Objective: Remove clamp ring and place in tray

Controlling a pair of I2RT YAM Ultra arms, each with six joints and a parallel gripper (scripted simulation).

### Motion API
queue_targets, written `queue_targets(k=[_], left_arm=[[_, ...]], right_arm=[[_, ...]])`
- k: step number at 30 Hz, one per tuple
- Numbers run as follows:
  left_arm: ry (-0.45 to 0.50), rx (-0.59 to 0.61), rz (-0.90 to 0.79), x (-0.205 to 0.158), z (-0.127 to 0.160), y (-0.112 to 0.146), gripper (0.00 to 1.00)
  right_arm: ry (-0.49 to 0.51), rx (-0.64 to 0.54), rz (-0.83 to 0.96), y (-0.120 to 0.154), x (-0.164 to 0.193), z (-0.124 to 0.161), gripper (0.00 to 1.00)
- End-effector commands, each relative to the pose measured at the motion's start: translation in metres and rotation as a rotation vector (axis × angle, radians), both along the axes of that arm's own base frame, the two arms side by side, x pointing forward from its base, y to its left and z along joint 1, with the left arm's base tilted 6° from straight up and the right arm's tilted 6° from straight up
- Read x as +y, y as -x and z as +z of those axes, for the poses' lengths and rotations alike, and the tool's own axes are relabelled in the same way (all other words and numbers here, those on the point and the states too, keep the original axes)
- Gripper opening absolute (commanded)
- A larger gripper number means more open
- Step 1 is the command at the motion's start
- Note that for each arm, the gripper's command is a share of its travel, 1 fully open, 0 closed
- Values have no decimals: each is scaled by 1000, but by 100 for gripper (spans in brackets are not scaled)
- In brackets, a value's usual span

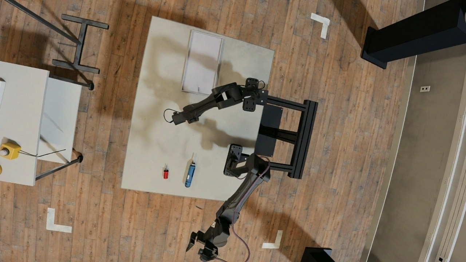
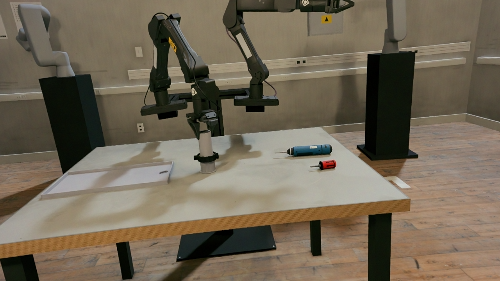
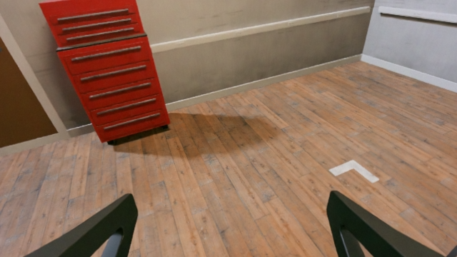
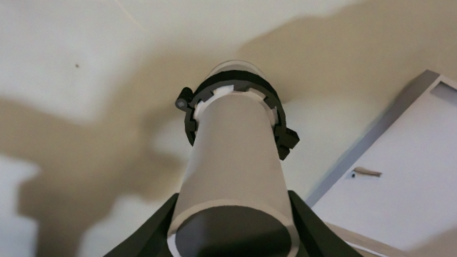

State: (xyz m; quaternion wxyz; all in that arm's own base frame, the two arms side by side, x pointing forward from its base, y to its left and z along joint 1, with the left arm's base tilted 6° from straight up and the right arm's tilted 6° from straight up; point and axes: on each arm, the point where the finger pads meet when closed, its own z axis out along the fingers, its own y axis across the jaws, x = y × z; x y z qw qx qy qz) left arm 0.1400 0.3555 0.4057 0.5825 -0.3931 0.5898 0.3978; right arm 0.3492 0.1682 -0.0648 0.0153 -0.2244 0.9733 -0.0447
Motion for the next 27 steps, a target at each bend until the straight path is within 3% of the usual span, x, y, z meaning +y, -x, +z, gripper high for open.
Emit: queue_targets(k=[1, 27], left_arm=[[-16, -18, 13, -1, 8, 3, 100], [-16, -18, 13, -1, 8, 3, 100]], right_arm=[[-22, -38, -57, -10, 3, 11, 48], [-36, -62, -348, -10, 2, 11, 48]])
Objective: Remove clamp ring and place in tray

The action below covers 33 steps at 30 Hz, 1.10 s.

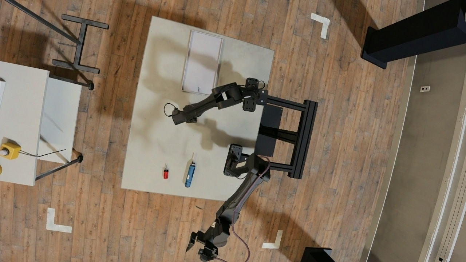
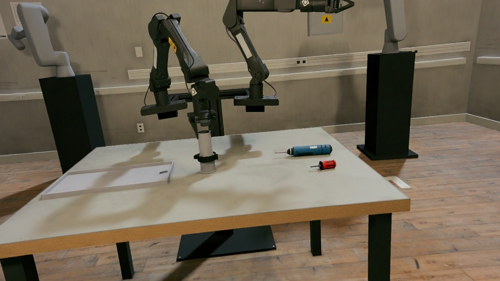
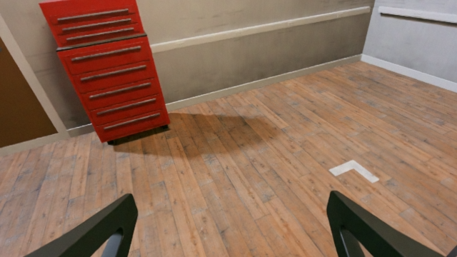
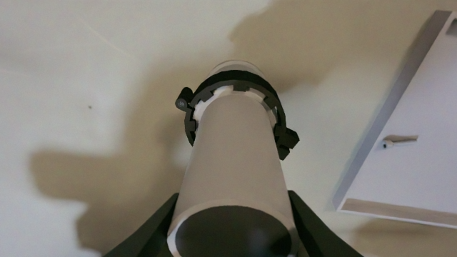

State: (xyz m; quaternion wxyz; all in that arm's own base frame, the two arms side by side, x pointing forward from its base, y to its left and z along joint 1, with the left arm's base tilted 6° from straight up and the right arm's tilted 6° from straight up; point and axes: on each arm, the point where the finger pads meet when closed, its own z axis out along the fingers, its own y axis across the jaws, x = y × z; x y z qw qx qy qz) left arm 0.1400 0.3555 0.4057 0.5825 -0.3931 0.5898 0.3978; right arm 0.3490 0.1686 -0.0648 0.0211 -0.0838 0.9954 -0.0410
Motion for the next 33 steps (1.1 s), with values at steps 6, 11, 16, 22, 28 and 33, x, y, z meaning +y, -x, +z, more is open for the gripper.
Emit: queue_targets(k=[6, 11, 16, 22, 28, 33], left_arm=[[-16, -18, 13, -1, 8, 3, 100], [-16, -18, 13, -1, 8, 3, 100], [-16, -18, 13, -1, 8, 3, 100], [-16, -18, 13, -1, 8, 3, 100], [-16, -18, 13, -1, 8, 3, 100], [-16, -18, 13, -1, 8, 3, 100]], right_arm=[[-15, -45, -92, -11, 2, 12, 48], [-19, -51, -164, -11, 1, 12, 48], [-23, -57, -235, -11, 1, 12, 48], [-24, -58, -249, -11, 1, 12, 48], [-30, -64, -336, -11, 1, 12, 48], [-35, -69, -409, -11, 1, 12, 48]])
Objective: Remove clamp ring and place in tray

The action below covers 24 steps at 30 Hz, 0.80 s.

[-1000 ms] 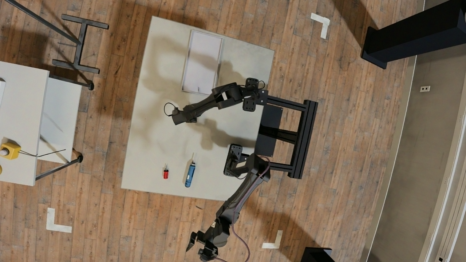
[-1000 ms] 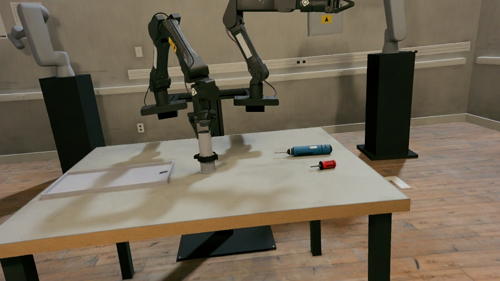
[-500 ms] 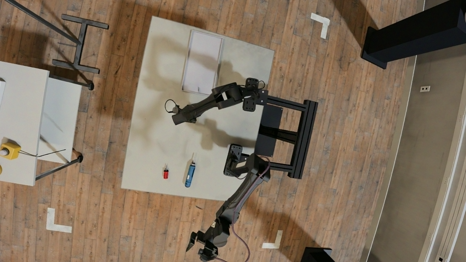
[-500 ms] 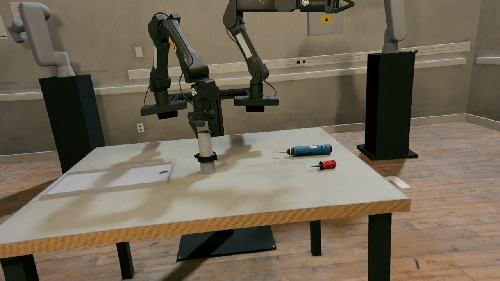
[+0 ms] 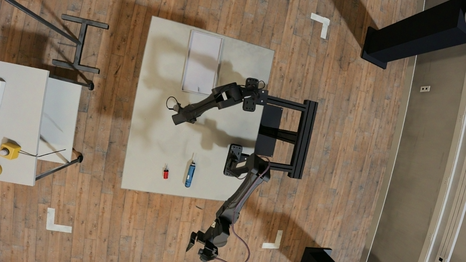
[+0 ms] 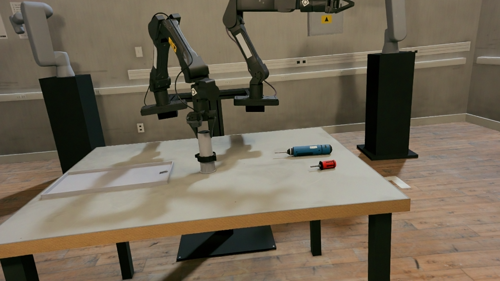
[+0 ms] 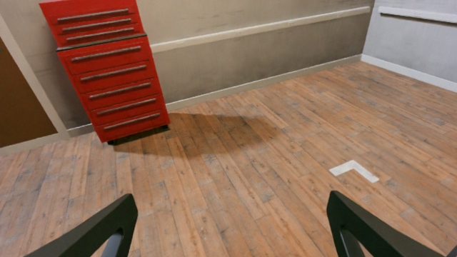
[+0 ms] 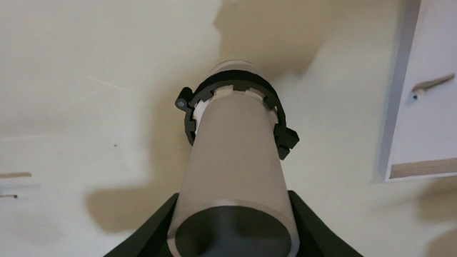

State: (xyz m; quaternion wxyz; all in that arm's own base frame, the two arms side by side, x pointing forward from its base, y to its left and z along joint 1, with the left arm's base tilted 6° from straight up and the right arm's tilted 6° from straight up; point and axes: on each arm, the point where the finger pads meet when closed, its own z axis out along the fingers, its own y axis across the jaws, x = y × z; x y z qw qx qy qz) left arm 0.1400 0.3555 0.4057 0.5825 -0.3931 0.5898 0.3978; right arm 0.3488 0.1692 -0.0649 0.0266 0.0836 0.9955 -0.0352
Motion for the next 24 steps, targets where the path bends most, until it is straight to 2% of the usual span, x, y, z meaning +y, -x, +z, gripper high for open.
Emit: queue_targets(k=[1, 24], left_arm=[[-16, -18, 13, -1, 8, 3, 100], [-16, -18, 13, -1, 8, 3, 100]], right_arm=[[-8, -46, -75, -11, 1, 12, 48], [-19, -56, -278, -10, 0, 12, 48]])
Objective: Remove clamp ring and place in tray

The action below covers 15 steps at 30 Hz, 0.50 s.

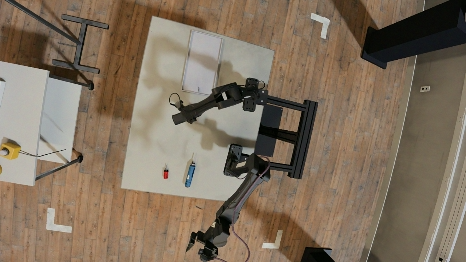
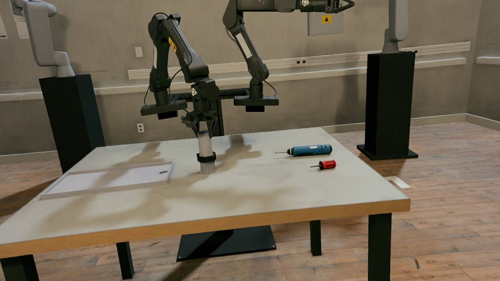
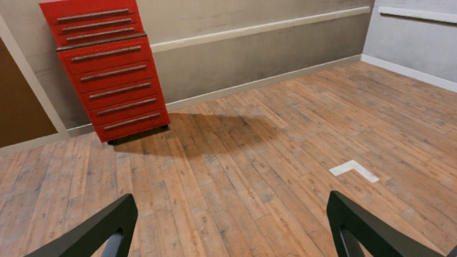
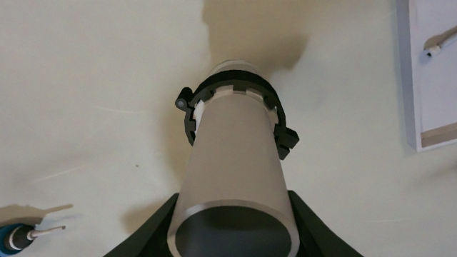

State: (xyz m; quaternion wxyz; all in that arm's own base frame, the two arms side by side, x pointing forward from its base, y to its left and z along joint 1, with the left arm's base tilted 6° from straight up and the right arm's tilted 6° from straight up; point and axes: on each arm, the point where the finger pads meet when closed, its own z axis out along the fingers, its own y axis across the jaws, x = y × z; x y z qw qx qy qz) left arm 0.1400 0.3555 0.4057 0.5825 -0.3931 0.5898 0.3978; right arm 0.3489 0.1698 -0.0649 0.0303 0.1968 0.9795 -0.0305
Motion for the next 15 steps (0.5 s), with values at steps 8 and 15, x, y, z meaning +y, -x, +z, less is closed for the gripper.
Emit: queue_targets(k=[8, 15], left_arm=[[-16, -18, 13, -1, 8, 3, 100], [-16, -18, 13, -1, 8, 3, 100]], right_arm=[[-7, -44, -164, -9, -1, 11, 48], [-7, -44, -193, -8, -1, 11, 48]])
